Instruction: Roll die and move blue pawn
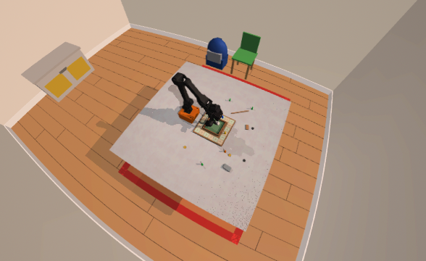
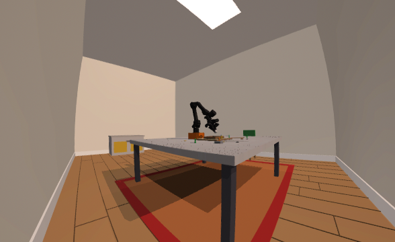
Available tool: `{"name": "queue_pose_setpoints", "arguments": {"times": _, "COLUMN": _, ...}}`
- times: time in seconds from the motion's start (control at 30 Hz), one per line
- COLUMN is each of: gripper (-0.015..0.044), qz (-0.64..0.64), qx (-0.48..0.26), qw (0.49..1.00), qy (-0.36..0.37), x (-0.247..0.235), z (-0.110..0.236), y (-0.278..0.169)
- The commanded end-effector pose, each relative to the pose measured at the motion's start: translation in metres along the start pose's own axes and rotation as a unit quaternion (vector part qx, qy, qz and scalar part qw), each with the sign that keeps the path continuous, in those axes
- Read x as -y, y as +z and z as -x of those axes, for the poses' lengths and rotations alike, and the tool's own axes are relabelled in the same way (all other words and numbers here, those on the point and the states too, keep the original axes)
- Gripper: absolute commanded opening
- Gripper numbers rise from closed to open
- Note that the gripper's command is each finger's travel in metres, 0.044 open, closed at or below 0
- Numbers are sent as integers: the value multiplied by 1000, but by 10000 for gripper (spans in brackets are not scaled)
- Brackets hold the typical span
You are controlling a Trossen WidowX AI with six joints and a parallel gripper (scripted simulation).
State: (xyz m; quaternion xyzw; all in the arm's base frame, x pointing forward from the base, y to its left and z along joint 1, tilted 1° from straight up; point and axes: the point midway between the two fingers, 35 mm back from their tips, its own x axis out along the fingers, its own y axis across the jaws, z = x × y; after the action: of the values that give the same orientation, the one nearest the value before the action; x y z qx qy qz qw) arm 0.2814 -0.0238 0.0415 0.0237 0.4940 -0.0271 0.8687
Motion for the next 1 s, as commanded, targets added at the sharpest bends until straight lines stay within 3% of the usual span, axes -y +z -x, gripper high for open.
{"name": "queue_pose_setpoints", "arguments": {"times": 0.0, "gripper": 0, "qz": -2, "qx": 67, "qw": 998, "qy": 2, "x": 0, "z": 1, "y": 1}}
{"name": "queue_pose_setpoints", "arguments": {"times": 0.2, "gripper": 0, "qz": -1, "qx": 158, "qw": 987, "qy": 1, "x": 0, "z": 0, "y": -1}}
{"name": "queue_pose_setpoints", "arguments": {"times": 0.37, "gripper": 0, "qz": -1, "qx": 161, "qw": 987, "qy": 1, "x": 0, "z": 4, "y": -1}}
{"name": "queue_pose_setpoints", "arguments": {"times": 0.63, "gripper": 0, "qz": -1, "qx": 160, "qw": 987, "qy": 1, "x": -3, "z": 40, "y": -13}}
{"name": "queue_pose_setpoints", "arguments": {"times": 0.97, "gripper": 0, "qz": -1, "qx": 160, "qw": 987, "qy": 1, "x": -3, "z": 40, "y": -15}}
